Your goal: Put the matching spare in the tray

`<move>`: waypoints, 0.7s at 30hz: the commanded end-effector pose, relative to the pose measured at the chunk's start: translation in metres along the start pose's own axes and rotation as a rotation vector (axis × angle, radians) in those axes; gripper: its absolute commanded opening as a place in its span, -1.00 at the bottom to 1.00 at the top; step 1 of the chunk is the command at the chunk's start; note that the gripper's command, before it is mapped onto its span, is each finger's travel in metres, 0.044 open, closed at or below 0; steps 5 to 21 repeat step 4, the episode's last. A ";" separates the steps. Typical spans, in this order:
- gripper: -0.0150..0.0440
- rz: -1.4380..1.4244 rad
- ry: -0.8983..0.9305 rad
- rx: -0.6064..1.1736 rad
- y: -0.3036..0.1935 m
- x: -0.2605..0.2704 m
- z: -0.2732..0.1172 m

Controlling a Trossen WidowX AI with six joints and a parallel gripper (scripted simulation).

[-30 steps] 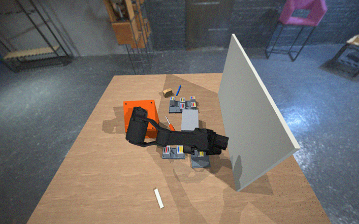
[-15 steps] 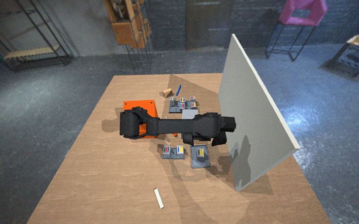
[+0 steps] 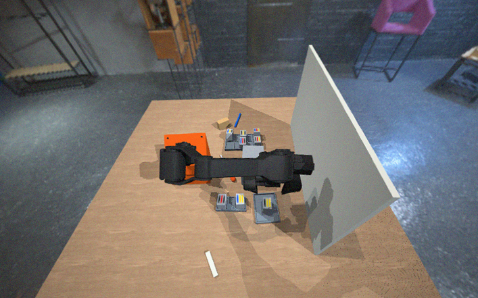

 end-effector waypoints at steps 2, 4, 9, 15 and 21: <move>1.00 -0.005 -0.002 -0.001 0.000 0.000 0.000; 1.00 -0.005 -0.002 -0.001 0.000 0.000 0.000; 1.00 -0.005 -0.002 -0.001 0.000 0.000 0.000; 1.00 -0.005 -0.002 -0.001 0.000 0.000 0.000; 1.00 -0.005 -0.002 -0.001 0.000 0.000 0.000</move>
Point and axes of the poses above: the point midway between the two fingers, 35 mm back from their tips, its own z axis out along the fingers, its own x axis across the jaws, y = z × x, the point moved 9 cm from there along -z, back along the fingers, and after that the axes turned 3 degrees about z, right-handed, at the moved point
